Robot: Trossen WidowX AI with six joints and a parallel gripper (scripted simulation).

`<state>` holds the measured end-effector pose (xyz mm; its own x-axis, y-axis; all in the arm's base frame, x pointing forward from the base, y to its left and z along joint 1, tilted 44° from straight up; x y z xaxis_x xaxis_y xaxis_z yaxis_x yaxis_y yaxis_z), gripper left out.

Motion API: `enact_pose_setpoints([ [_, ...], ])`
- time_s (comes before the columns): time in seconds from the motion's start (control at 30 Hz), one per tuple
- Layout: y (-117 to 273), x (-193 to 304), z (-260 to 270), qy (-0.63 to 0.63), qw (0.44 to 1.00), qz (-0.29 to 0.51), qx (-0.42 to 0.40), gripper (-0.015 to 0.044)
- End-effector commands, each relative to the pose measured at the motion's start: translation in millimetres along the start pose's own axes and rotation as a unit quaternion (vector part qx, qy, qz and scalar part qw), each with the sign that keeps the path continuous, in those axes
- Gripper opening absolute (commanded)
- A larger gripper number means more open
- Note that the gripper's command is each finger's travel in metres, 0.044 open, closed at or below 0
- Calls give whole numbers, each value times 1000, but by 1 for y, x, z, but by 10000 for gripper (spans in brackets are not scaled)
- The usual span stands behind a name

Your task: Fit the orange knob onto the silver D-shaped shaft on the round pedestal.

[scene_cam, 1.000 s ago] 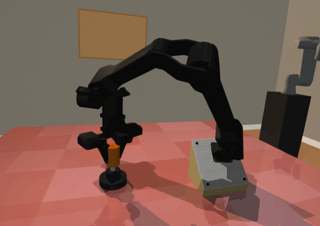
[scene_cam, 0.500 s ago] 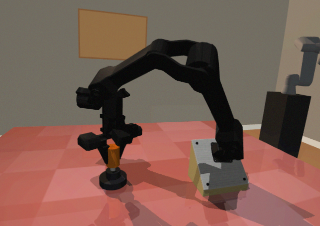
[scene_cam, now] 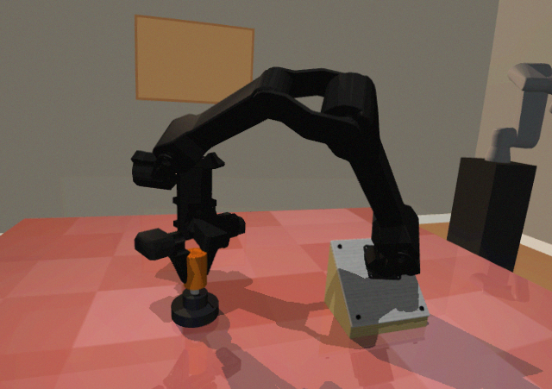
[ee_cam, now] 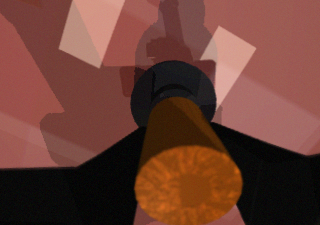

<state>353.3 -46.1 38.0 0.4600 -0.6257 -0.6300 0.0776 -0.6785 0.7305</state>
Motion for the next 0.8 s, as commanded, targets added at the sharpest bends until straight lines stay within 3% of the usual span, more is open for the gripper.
enact_pose_setpoints([
  [0.0,0,0,0,16,1000,0,1,0],
  [0.77,-1,0,0,-11,1000,0,1,0],
])
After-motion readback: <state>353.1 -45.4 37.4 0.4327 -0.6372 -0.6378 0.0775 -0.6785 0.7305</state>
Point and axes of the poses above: the point midway between the two fingers, 35 mm back from their tips, its own y axis back along the fingers, its own z axis across the jaws, x = y × z, the point moved 8 cm from there along y, back along the fingers, and after that the axes turned 12 degrees about -y, right-handed, at the moved point
